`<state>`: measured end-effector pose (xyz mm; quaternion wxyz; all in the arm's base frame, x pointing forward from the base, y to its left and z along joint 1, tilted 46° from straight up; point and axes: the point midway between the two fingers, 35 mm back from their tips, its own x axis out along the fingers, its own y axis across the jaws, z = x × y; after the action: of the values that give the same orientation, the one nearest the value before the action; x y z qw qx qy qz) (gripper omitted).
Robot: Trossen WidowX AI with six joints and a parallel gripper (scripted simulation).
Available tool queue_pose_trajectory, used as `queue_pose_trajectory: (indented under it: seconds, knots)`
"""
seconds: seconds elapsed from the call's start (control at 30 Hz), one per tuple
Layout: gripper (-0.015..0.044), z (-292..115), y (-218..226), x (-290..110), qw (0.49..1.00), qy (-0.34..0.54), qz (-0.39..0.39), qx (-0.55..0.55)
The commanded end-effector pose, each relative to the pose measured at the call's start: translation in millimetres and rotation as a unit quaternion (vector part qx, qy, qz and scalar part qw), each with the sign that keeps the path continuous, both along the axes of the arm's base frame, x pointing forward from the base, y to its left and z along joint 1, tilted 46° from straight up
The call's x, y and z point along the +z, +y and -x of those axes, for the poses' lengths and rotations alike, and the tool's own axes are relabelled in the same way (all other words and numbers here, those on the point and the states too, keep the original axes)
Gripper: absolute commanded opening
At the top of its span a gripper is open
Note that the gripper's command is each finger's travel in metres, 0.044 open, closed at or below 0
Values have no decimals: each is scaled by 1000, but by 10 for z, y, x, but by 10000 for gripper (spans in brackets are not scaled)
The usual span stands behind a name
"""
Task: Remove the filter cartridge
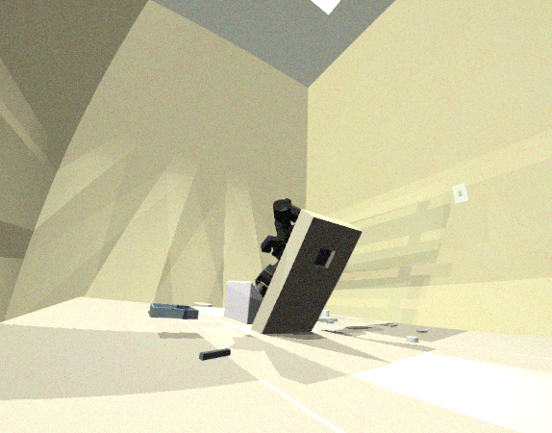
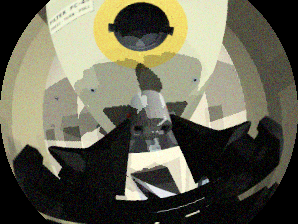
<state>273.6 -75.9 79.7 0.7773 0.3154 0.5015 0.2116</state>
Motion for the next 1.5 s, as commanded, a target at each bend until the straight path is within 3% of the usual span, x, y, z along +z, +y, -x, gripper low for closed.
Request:
queue_pose_trajectory:
  seconds: [0.0, 0.67, 1.3, 1.47]
  knots:
    - [0, -96, -68, 88, 1000, -8, 1, -2]
    - [0, 251, -677, 656, 1000, -5, 1, -2]
    - [0, 189, -1239, -42, 1000, -7, 4, -2]
    - [0, 321, -1326, -134, 997, 57, 5, -46]
